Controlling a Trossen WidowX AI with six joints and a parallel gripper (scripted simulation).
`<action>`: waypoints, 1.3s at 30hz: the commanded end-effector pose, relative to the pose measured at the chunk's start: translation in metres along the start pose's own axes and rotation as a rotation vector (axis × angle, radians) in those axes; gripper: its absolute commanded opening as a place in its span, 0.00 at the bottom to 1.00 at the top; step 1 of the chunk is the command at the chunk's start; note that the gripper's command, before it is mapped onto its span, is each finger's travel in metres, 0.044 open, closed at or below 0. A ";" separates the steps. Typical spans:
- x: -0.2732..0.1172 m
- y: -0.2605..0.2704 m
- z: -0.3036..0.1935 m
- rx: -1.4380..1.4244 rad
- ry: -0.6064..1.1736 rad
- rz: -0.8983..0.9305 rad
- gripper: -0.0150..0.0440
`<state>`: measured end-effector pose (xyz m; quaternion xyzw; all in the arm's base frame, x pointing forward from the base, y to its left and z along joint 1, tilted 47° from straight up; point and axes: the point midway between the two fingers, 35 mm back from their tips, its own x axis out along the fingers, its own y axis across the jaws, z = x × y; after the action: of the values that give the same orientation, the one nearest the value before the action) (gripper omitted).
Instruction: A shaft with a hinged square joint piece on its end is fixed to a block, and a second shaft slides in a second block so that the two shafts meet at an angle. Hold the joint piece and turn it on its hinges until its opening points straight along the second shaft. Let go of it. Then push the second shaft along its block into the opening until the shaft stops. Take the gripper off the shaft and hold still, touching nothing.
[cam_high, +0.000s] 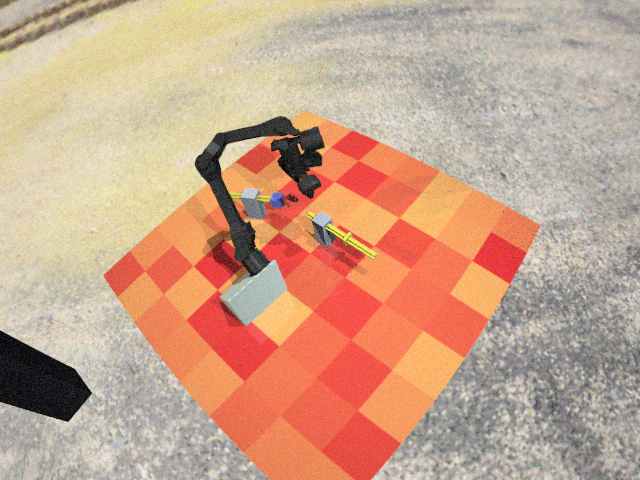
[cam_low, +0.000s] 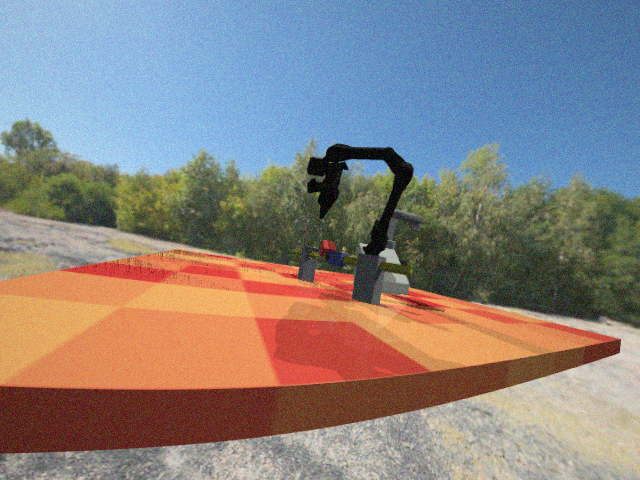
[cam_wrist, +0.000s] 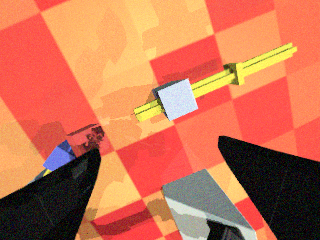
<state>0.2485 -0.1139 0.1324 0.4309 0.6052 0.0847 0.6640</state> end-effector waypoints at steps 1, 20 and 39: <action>0.005 0.008 -0.002 -0.118 0.037 0.024 1.00; 0.018 0.020 -0.009 -0.540 0.098 0.045 1.00; 0.027 0.024 -0.011 -1.191 0.120 -0.014 1.00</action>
<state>0.2559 -0.0787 0.1314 0.0159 0.5073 0.4084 0.7587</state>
